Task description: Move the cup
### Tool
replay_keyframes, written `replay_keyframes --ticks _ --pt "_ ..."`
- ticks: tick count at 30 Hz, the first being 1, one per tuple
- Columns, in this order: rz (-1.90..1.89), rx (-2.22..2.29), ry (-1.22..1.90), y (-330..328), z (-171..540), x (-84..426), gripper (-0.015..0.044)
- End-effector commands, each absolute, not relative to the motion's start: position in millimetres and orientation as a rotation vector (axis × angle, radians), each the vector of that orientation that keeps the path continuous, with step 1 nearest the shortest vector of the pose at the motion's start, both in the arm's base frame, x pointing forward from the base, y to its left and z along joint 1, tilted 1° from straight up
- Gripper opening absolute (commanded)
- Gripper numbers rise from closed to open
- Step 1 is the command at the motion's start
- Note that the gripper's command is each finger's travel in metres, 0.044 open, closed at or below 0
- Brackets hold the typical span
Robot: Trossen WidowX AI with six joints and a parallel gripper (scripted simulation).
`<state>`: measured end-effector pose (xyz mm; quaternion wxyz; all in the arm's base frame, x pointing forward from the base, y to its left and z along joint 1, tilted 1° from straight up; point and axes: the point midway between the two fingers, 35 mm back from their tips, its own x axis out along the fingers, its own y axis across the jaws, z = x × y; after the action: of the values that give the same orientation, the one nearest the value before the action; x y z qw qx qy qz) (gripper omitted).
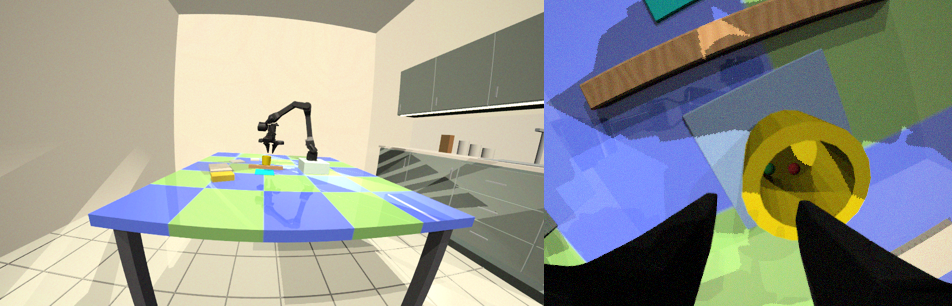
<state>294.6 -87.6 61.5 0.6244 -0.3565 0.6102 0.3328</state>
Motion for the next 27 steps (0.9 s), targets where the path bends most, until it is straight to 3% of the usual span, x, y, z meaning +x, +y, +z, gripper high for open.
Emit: replay_keyframes --ticks 1,27 --pt "0.793 -0.826 1.413 -89.8 61.0 292.3 0.0167" --pt "0.793 -0.826 1.413 -90.5 22.3 294.7 0.0167"
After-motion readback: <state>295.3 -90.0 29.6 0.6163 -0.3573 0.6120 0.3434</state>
